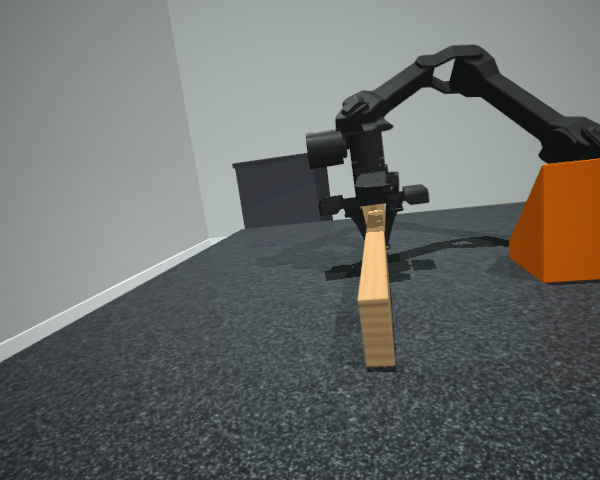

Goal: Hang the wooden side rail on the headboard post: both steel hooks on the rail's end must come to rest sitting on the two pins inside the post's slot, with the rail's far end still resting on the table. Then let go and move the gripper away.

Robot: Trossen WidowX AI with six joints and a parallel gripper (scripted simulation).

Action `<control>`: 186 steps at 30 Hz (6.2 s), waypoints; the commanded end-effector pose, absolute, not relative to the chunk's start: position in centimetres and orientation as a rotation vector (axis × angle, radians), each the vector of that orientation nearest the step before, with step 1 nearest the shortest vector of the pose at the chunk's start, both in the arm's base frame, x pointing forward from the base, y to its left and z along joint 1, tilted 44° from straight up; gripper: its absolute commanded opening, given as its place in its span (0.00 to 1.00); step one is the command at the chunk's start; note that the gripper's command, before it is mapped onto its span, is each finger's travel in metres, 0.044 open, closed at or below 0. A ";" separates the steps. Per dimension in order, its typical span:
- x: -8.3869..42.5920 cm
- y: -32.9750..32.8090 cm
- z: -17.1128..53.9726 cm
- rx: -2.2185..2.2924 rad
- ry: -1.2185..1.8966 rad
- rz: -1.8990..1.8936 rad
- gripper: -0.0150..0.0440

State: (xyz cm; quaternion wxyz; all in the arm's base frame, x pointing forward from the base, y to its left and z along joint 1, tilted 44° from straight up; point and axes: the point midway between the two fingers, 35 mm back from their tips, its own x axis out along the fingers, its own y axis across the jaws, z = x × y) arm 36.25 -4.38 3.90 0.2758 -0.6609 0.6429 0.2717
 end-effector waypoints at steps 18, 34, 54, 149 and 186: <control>36.8 -4.1 4.5 -1.781 1.703 0.719 0.25; 37.0 -4.4 4.6 -1.781 1.703 0.719 0.25; 37.2 -4.5 4.8 -1.781 1.703 0.718 0.25; 37.3 -5.1 5.6 -1.781 1.703 0.718 0.25; 37.1 -5.6 5.8 -1.781 1.703 0.718 0.25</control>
